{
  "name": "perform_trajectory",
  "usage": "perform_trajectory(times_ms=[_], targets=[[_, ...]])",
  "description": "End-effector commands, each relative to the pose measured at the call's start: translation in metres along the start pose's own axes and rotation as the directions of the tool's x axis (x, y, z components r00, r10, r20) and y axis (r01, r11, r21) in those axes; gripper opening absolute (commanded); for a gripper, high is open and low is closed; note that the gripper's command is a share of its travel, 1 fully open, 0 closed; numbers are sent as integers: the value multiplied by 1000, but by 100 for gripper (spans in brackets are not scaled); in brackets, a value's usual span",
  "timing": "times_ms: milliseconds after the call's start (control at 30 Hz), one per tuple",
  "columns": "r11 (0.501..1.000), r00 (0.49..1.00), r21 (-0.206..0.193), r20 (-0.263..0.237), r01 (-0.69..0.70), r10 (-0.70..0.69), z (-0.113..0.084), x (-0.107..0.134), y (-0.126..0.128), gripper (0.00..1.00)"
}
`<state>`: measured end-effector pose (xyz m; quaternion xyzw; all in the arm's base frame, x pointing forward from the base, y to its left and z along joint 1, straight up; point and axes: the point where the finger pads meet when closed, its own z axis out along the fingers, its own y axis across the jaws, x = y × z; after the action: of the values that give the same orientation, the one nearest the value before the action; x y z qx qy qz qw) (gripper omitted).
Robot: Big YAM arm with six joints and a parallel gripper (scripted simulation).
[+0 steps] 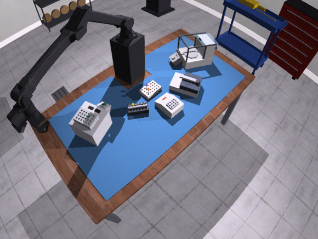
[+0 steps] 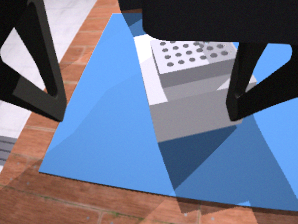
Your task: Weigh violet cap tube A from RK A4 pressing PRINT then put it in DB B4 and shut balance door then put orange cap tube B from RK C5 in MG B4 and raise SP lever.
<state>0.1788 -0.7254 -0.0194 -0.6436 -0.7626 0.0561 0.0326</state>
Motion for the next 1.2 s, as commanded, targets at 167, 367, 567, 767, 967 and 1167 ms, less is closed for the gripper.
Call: perform_trajectory(times_ms=[167,367,567,767,967,1167], targets=[[1000,1000,-2,16,-2,2,-10,-4,-1,100],[1000,1000,-2,16,-2,2,-10,-4,-1,100],[1000,1000,0,-3,0,0,17,0,2,36],[1000,1000,0,-3,0,0,42,1,5,36],[1000,999,-4,42,-5,6,13,-11,3,36],[998,996,-11,71,57,-56,3,8,14,36]])
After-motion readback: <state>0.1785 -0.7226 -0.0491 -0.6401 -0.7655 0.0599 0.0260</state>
